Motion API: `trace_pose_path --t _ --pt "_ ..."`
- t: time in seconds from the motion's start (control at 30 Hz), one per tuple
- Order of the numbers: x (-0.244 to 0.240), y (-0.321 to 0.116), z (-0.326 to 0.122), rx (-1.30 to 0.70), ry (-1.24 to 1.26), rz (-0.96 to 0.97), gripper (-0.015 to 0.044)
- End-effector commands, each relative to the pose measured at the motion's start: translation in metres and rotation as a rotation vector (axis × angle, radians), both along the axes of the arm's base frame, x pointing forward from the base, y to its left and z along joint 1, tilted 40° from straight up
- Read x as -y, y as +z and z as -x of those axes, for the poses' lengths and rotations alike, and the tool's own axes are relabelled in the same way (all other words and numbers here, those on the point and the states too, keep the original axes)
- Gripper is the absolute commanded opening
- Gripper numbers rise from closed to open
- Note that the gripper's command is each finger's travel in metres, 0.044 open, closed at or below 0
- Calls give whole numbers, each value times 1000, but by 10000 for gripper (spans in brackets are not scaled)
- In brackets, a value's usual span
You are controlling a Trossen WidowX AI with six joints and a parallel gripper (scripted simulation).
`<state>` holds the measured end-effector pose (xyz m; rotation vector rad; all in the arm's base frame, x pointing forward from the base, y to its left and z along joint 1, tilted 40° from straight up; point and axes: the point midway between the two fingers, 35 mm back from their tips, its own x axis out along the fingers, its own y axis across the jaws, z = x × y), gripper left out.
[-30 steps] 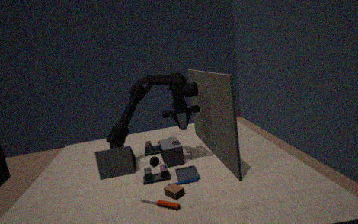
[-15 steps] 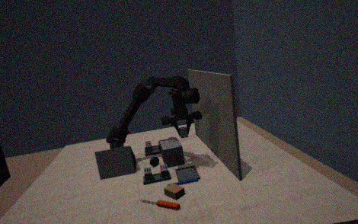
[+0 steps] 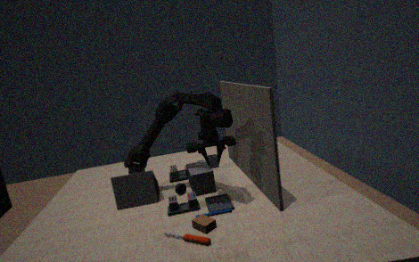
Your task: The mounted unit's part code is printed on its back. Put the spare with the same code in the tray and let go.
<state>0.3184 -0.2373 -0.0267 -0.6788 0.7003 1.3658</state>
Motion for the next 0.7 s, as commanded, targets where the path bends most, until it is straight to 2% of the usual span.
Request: trace_pose_path --t 0.0,0.67 --pt "-2 -5 -1 -1 4 -2 0" --pt "-11 -20 -5 0 4 -1 0"
